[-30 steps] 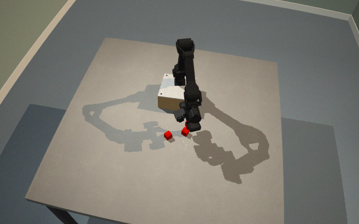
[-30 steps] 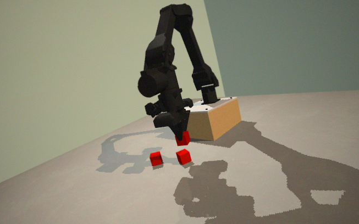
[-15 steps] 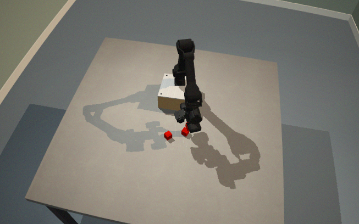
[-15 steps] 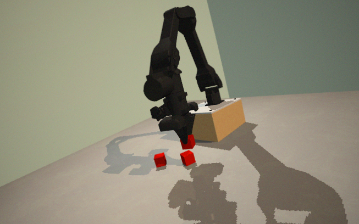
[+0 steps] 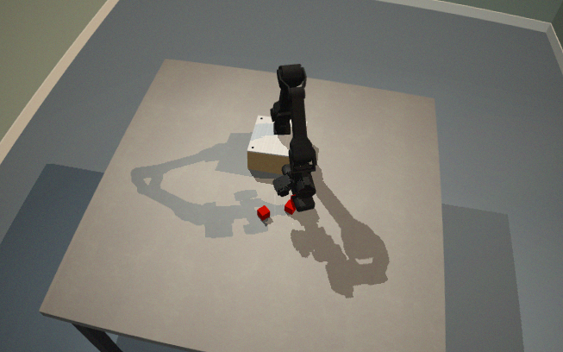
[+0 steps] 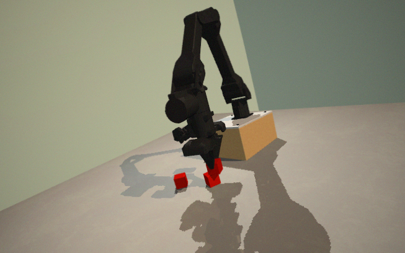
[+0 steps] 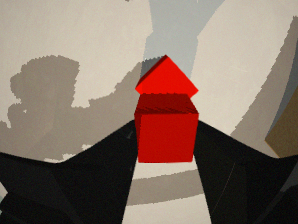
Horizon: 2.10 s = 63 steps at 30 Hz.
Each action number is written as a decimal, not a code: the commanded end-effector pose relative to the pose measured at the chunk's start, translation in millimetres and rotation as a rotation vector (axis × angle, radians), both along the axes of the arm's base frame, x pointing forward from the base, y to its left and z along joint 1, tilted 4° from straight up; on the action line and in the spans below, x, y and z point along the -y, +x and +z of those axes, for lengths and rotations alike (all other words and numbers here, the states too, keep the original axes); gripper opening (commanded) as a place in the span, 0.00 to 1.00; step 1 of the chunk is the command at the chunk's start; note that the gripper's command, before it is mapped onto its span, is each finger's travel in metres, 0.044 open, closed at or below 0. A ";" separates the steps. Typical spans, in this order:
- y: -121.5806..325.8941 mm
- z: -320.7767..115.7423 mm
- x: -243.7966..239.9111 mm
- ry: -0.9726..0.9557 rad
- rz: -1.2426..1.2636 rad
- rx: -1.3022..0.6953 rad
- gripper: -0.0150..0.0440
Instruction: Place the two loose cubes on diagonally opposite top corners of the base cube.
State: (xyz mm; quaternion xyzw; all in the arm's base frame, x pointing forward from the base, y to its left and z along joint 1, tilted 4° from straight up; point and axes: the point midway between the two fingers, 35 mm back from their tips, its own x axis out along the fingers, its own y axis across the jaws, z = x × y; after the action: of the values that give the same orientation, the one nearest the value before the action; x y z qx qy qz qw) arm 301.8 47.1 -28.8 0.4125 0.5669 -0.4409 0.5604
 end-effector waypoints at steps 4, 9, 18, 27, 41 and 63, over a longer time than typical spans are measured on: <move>-1.9 -2.7 0.0 0.002 -0.003 -0.004 0.43; -1.9 -2.7 0.0 0.002 -0.003 -0.004 0.43; -1.9 -2.7 0.0 0.002 -0.003 -0.004 0.48; -1.6 -0.8 0.0 0.002 -0.002 -0.004 0.60; 0.2 21.9 -0.4 0.000 0.000 -0.002 0.60; 29.4 64.2 89.9 0.005 0.300 -0.011 0.70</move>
State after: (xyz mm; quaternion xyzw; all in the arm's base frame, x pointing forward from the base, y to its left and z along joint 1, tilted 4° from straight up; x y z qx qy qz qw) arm 323.6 -17.1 23.5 0.3449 0.6161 -0.3762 0.6000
